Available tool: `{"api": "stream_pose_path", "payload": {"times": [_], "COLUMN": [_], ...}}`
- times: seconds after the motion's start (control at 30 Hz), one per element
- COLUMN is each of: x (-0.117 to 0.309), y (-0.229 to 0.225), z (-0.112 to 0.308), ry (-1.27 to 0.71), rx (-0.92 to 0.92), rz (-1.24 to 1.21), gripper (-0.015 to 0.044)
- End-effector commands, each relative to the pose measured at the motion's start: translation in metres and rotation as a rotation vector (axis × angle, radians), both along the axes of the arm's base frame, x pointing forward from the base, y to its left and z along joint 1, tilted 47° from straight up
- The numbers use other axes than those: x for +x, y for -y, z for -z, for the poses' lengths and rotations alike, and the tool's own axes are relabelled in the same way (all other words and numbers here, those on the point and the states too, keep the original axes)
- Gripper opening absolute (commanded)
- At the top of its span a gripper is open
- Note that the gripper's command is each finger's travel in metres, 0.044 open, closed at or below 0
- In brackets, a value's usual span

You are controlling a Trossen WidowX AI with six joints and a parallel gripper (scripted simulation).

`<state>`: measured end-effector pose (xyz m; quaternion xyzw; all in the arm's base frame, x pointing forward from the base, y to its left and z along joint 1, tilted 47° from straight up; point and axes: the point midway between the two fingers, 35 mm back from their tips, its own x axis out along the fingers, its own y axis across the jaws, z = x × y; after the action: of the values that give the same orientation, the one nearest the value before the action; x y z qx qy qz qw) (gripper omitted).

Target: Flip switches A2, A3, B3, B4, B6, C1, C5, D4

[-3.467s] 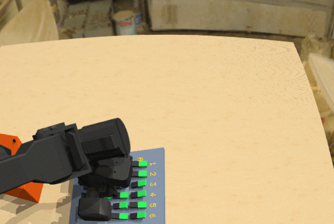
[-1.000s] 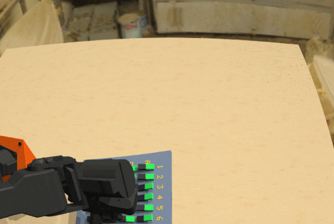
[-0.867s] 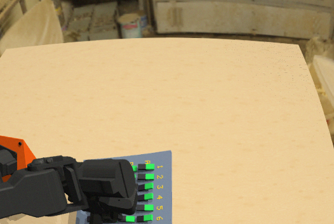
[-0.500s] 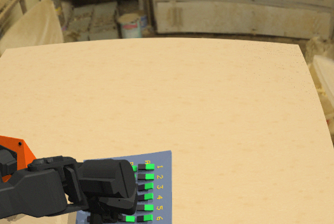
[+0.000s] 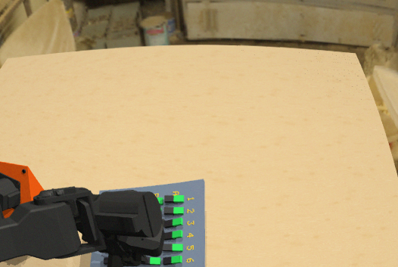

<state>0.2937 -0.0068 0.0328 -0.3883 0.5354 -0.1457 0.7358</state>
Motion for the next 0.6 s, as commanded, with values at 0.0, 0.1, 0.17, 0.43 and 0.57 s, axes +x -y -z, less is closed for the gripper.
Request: {"api": "stream_pose_path", "payload": {"times": [0.0,0.1,0.17,0.43,0.57], "x": [0.0001,0.0003,0.0004,0.0008,0.0010], "y": [0.0002,0.0005,0.0006,0.0013,0.0017], "z": [0.0011,0.0013,0.0015,0.0022,0.0026], "ry": [-0.004,-0.004,-0.004,-0.004,-0.004], "rx": [0.001,0.001,0.001,0.001,0.001], "rz": [-0.003,-0.003,-0.003,-0.003,-0.003], "gripper": [0.0000,0.0000,0.0000,0.0000,0.0000]}}
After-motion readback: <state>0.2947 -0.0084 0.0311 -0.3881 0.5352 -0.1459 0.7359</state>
